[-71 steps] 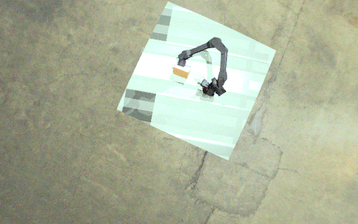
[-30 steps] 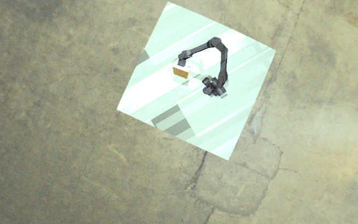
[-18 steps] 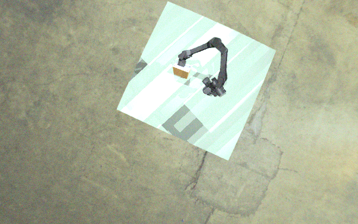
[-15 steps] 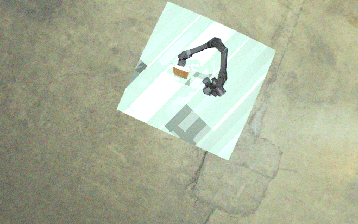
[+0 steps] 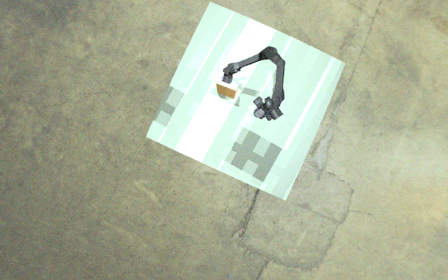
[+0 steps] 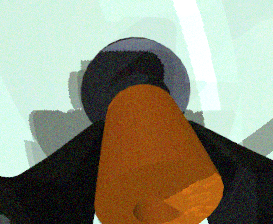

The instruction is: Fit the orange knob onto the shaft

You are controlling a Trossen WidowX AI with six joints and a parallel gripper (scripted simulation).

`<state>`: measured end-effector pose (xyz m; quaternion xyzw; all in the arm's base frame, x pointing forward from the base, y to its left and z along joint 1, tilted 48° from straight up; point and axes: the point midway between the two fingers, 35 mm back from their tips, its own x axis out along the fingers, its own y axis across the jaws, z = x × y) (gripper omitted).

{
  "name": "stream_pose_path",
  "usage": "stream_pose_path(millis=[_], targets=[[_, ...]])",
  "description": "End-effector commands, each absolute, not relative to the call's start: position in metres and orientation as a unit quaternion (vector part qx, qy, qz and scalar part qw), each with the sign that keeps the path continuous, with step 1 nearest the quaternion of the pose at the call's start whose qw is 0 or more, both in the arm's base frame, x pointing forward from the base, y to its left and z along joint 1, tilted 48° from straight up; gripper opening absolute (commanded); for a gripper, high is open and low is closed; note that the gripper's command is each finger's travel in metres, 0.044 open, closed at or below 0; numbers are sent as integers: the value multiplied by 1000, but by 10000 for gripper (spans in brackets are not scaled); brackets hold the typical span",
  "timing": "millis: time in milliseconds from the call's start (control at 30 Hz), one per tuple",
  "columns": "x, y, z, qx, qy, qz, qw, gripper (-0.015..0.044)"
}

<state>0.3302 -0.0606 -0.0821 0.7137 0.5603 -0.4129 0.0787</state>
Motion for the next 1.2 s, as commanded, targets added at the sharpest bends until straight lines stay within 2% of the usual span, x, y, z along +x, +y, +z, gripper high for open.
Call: stream_pose_path(millis=[0,167,367,1167], targets=[[332,-62,-79,716,559,-410,79,0],[333,-62,-77,717,554,-417,70,0],[333,-63,-78,720,514,-466,3,0],[331,-62,-79,720,514,-466,3,0]])
